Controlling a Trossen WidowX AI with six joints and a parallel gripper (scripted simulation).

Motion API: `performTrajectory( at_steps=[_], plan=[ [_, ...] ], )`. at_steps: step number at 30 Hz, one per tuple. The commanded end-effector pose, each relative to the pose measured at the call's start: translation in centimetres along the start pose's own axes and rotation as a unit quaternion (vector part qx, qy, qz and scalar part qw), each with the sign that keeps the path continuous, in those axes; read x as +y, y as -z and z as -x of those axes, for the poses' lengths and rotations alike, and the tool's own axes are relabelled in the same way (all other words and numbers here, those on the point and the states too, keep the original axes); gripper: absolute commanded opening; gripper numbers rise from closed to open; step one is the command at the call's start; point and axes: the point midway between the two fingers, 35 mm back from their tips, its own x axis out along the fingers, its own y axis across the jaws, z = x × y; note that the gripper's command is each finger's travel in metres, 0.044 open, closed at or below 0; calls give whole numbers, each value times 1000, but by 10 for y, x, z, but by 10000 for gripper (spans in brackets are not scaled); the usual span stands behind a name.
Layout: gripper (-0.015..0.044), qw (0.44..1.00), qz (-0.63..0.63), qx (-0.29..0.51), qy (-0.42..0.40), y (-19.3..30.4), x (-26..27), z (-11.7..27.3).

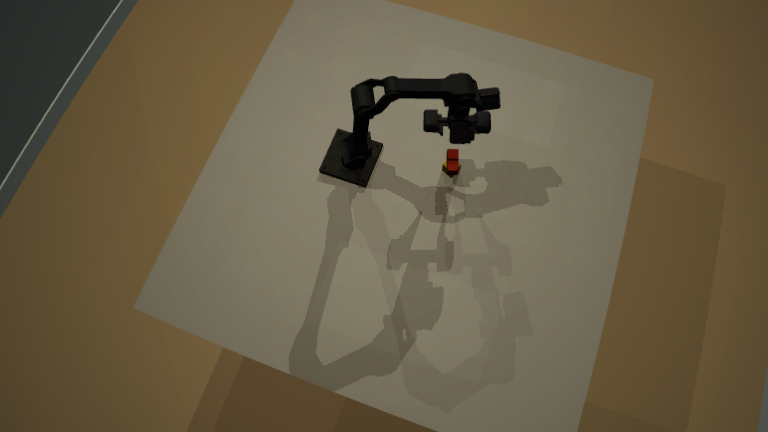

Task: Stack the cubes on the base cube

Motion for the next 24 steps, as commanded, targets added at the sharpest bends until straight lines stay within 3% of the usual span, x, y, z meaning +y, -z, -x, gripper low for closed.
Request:
performTrajectory(
  at_steps=[1,4,24],
  plan=[
    [400,1000,7,2,2,51,-8,1],
    [400,1000,7,3,2,69,-13,1],
    [400,1000,7,3,2,69,-13,1]
  ],
)
